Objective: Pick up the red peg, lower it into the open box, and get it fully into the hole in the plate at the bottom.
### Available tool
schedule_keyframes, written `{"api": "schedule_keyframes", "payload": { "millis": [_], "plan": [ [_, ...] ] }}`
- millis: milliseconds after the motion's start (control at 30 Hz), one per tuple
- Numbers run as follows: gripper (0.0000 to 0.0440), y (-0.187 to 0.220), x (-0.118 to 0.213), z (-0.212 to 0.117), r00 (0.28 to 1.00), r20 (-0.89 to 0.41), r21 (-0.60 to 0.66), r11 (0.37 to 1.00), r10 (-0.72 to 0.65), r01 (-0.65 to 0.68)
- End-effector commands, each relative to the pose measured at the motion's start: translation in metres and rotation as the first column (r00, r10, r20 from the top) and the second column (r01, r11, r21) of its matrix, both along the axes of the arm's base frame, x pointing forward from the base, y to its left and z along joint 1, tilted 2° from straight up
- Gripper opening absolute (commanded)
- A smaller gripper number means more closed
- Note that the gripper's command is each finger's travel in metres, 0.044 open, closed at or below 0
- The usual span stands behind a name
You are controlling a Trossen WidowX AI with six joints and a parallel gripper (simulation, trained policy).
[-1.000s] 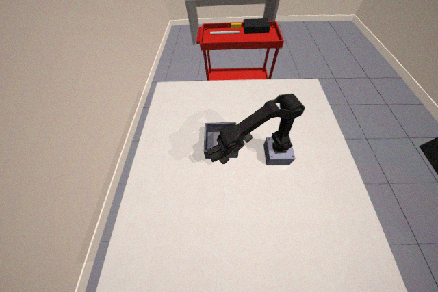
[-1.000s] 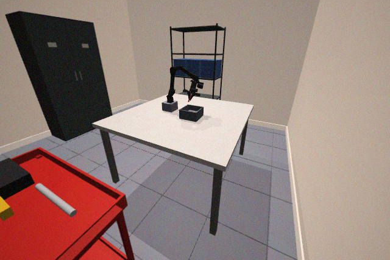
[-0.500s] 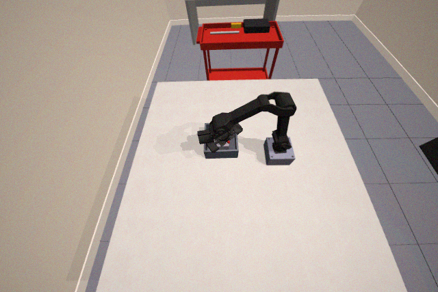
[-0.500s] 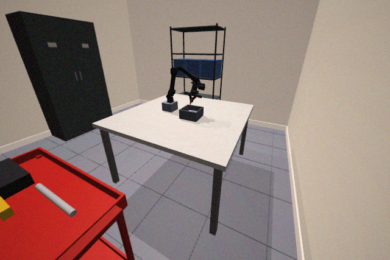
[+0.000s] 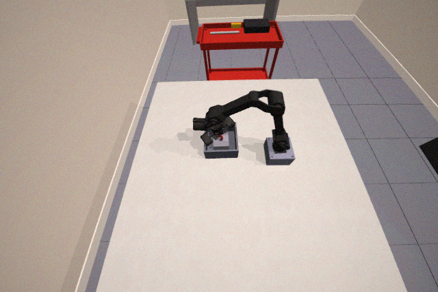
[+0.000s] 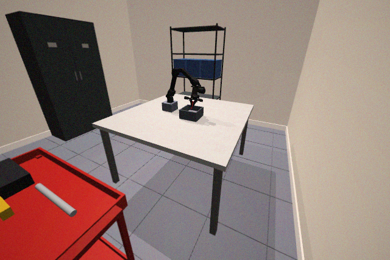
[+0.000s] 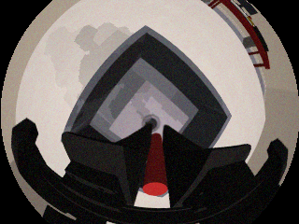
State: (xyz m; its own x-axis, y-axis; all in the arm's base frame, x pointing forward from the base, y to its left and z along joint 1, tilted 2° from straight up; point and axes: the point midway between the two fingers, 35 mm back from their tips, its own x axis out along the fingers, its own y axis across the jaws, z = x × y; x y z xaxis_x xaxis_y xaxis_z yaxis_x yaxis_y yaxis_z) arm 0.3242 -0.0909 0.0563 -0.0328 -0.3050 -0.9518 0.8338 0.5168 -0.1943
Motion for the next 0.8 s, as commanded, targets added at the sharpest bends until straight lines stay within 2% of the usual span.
{"api": "schedule_keyframes", "payload": {
  "millis": [0, 67, 233, 267, 467, 767],
  "plan": [
    [0.0002, -0.008, 0.008, -0.011, 1.0, 0.006, 0.027, 0.999, 0.03, -0.03],
    [0.0025, -0.01, 0.008, -0.018, 0.999, -0.001, 0.044, 0.998, 0.045, -0.045],
    [0.0148, -0.013, 0.008, -0.036, 0.997, -0.026, 0.088, 0.994, 0.066, -0.063],
    [0.0161, -0.014, 0.009, -0.038, 0.997, -0.026, 0.097, 0.993, 0.068, -0.065],
    [0.0168, -0.019, 0.021, -0.036, 0.99, -0.017, 0.118, 0.983, 0.141, -0.138],
    [0.0402, -0.019, 0.048, -0.031, 0.988, 0.012, 0.187, 0.97, 0.155, -0.155]
  ]
}}
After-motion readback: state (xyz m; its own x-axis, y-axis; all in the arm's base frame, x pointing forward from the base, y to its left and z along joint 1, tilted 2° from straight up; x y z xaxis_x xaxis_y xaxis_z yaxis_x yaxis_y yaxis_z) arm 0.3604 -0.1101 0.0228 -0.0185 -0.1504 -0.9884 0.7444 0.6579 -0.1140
